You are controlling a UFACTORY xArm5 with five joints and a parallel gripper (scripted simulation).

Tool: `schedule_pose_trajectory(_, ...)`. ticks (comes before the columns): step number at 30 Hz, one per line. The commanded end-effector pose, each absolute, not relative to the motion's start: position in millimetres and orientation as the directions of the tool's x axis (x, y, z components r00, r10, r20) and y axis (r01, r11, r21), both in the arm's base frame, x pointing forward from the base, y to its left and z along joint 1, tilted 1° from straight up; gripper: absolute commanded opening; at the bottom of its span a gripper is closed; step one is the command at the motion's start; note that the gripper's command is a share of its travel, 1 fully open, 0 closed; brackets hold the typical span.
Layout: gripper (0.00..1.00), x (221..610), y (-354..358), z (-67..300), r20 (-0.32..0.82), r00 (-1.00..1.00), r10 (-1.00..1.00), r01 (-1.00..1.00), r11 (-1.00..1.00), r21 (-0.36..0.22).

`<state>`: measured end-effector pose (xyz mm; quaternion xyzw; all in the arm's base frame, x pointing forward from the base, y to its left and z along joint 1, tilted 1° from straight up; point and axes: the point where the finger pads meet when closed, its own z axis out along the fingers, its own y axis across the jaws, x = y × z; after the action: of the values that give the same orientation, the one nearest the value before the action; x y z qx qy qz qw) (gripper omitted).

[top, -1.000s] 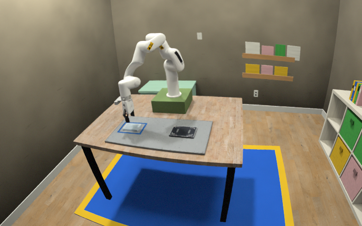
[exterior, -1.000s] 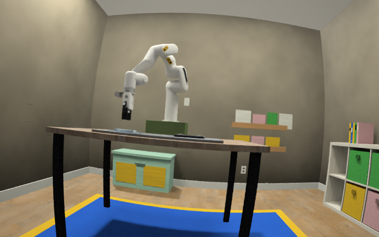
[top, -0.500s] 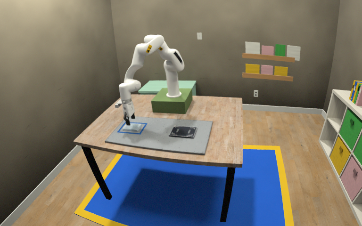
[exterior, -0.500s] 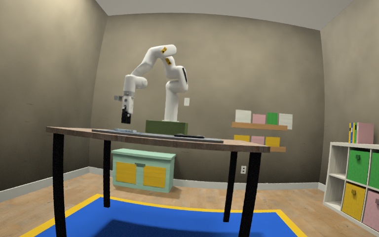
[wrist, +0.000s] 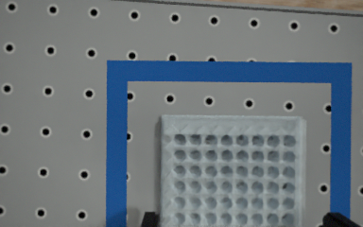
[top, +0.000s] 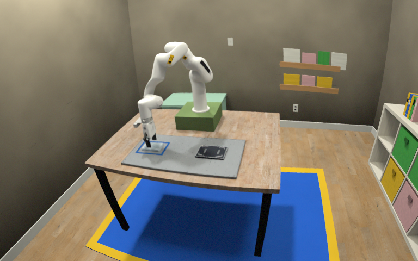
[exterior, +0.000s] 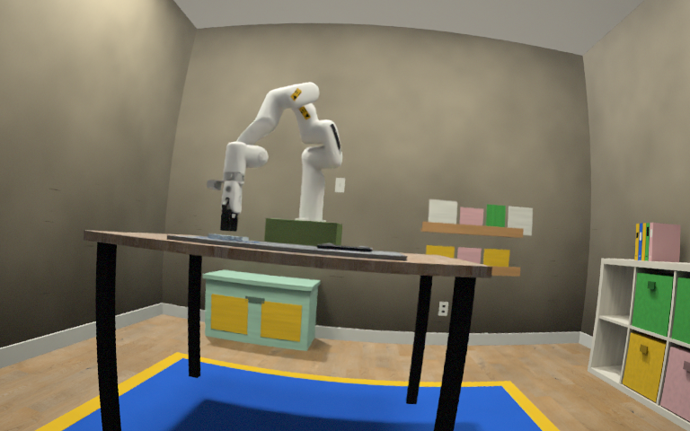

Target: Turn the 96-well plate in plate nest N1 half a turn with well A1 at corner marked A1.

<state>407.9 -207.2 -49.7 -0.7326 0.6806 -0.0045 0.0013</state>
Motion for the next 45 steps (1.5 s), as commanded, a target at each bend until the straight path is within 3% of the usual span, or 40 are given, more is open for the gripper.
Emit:
schedule_pose_trajectory(1, 1.00, 409.8, -208.2, -49.5, 0.006, 0.074, -0.997, -0.997, -0.074, -0.013)
schedule_pose_trajectory(45, 1.00, 410.0, -208.2, -69.6, 0.006, 0.074, -0.997, -0.997, -0.074, -0.013)
